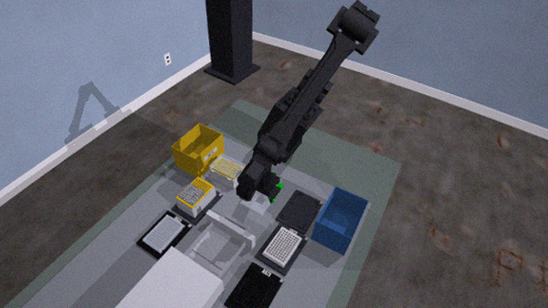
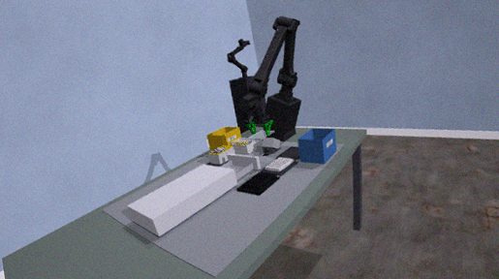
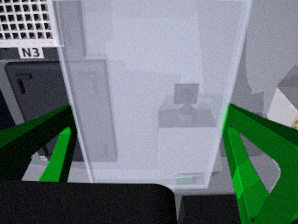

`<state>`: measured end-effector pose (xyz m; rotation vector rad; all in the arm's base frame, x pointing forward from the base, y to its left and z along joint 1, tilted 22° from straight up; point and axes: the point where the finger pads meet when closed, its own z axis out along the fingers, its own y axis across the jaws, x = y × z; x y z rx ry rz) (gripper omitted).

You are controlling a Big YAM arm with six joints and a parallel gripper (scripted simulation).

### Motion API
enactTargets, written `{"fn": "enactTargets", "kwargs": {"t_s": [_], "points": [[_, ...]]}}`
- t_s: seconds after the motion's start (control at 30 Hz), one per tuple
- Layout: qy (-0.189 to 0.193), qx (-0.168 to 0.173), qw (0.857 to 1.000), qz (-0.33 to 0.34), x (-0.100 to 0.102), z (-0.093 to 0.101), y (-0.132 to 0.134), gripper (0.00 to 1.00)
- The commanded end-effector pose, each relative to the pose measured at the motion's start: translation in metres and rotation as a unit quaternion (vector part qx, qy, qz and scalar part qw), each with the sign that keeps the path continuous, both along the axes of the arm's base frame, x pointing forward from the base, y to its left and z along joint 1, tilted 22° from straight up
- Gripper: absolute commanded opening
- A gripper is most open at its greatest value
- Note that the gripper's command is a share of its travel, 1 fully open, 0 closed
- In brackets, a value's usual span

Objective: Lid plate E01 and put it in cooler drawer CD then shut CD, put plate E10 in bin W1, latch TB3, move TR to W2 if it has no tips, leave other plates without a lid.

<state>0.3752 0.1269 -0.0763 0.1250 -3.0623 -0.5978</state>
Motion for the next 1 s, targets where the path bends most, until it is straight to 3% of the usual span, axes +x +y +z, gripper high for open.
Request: {"fn": "enactTargets", "kwargs": {"t_s": [0.0,0.37,0.4,0.43,0.87,0.93,0.97], "points": [[-0.016,0.004,1.0,-0.001,0.026,0.003,-0.01,0.0],[-0.016,0.003,1.0,-0.001,0.044,-0.003,-0.026,0.0],[-0.032,0.005,0.999,-0.001,0.053,0.005,-0.027,0.0],[-0.016,0.003,1.0,-0.001,0.048,-0.004,-0.029,0.0],[-0.017,0.002,1.0,-0.002,0.074,-0.013,-0.052,0.0],[-0.017,0.002,1.0,-0.002,0.074,-0.013,-0.052,0.0],[-0.034,0.003,0.999,-0.002,0.084,-0.003,-0.053,0.0]]}}
